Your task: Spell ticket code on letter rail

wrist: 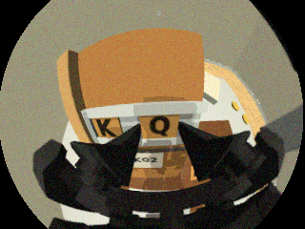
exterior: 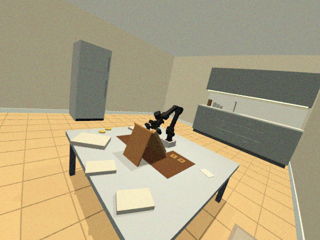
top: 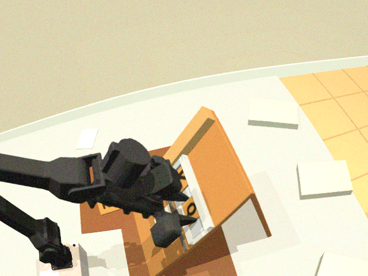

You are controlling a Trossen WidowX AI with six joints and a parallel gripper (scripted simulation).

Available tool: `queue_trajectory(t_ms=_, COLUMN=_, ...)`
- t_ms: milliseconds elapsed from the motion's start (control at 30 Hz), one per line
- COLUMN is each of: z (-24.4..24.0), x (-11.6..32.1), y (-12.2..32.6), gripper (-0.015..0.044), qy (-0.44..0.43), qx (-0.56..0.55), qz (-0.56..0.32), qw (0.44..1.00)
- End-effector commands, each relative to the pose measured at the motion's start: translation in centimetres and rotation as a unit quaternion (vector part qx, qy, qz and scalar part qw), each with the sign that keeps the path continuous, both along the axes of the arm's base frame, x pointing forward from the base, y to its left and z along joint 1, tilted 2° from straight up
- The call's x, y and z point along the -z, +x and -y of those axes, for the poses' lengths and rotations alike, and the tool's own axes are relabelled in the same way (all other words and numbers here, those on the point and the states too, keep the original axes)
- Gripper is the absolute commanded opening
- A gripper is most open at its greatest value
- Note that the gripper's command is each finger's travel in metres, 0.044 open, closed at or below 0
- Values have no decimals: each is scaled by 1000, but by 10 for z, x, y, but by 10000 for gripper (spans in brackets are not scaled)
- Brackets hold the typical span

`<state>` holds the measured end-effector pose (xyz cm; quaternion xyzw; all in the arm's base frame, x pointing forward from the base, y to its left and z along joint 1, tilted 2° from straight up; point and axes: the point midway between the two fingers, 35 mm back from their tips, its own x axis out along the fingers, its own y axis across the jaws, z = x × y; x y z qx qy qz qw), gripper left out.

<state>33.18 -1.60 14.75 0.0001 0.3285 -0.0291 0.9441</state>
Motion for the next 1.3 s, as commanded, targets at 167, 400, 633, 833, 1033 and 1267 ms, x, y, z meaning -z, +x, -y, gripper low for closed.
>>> queue_trajectory(t_ms=167, z=-5, x=1, y=0, gripper=0, qy=1, qx=1, qz=-1, qw=1000)
queue_trajectory(t_ms=400, z=-9, x=2, y=0, gripper=0, qy=1, qx=1, qz=-1, qw=1000)
queue_trajectory(t_ms=633, z=-13, x=2, y=0, gripper=0, qy=1, qx=1, qz=-1, qw=1000)
queue_trajectory(t_ms=833, z=-16, x=2, y=0, gripper=0, qy=2, qx=1, qz=-1, qw=1000)
queue_trajectory(t_ms=1033, z=-19, x=2, y=0, gripper=0, qy=2, qx=1, qz=-1, qw=1000)
queue_trajectory(t_ms=1267, z=-22, x=3, y=1, gripper=0, qy=2, qx=1, qz=-1, qw=1000)
